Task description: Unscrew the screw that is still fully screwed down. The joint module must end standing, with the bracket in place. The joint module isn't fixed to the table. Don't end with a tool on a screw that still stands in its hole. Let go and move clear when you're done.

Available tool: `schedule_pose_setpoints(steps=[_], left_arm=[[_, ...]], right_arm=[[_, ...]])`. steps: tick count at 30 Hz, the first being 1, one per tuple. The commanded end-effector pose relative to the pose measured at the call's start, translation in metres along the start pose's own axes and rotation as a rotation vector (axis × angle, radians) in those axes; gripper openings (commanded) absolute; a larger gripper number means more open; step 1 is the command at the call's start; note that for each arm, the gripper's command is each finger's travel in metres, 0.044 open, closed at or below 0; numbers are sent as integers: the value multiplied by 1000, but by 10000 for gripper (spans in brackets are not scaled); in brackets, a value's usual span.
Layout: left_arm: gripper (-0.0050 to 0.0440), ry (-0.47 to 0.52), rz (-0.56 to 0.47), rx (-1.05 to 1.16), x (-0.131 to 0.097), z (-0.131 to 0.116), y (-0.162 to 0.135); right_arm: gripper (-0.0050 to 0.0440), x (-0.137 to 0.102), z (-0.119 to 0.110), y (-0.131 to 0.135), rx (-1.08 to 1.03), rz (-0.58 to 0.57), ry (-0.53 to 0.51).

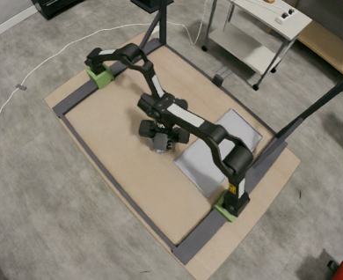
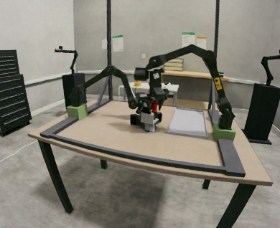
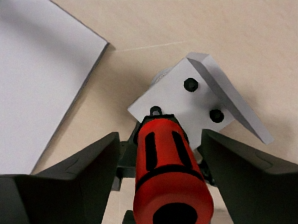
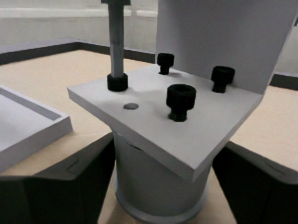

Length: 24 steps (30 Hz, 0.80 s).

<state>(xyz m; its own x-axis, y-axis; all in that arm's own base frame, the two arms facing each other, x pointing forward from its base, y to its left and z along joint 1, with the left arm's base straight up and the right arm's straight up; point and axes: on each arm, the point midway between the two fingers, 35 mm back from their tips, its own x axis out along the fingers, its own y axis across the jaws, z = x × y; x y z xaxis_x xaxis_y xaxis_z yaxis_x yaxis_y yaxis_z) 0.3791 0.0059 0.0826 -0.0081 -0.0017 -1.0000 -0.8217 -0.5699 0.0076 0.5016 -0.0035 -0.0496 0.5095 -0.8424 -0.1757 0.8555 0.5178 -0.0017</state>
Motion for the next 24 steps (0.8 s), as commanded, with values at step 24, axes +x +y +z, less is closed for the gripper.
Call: schedule_pose_setpoints(steps=[24], left_arm=[[250, 10, -37, 561, -12, -6, -6]], right_arm=[[245, 1, 15, 6, 36, 3, -11]])
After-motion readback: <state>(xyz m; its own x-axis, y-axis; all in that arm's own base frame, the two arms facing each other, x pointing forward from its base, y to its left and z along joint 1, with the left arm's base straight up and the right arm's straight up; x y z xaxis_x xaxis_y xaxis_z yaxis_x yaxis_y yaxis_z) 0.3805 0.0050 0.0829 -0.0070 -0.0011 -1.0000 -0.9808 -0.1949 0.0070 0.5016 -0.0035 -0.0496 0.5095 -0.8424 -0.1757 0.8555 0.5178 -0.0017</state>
